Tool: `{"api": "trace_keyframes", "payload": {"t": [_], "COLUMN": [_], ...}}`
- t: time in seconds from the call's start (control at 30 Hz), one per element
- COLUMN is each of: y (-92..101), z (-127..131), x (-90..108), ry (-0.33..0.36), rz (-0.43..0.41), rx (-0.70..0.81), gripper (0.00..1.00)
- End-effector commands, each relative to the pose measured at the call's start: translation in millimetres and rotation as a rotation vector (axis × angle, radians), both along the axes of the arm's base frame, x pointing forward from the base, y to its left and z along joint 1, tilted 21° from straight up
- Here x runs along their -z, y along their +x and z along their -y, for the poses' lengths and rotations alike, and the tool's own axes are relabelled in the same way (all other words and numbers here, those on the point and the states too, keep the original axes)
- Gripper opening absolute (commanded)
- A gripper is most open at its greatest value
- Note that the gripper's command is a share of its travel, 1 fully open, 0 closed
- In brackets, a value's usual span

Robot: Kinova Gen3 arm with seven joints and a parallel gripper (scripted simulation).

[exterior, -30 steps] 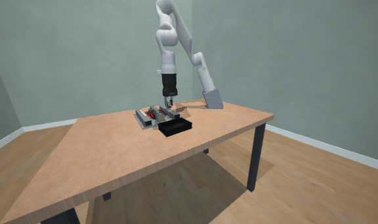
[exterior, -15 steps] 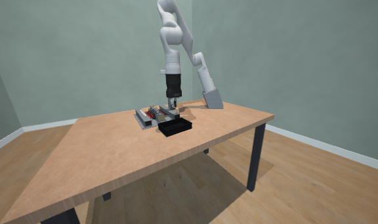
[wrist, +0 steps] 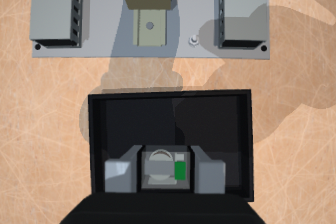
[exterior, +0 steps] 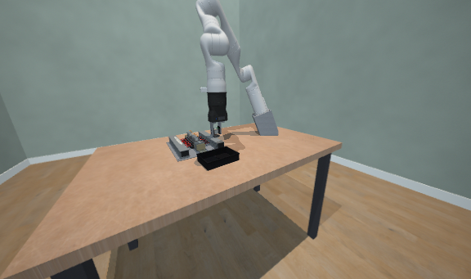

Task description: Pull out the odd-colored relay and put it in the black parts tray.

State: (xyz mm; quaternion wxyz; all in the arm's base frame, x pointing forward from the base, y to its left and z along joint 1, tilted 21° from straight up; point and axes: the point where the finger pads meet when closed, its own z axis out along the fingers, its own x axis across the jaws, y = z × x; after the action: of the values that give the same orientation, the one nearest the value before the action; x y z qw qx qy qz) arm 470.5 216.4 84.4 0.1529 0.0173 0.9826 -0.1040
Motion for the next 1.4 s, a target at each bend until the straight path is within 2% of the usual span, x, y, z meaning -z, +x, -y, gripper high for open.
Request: {"api": "trace_keyframes", "payload": {"t": [0.0, 1.37], "y": [-1.8, -4.7], "z": [-3.0, -4.8], "x": [0.1, 2.7], "ry": [0.004, 0.004], "rz": [-0.002, -0.002], "rx": [0.006, 0.006], "gripper": [0.00, 0.00]}}
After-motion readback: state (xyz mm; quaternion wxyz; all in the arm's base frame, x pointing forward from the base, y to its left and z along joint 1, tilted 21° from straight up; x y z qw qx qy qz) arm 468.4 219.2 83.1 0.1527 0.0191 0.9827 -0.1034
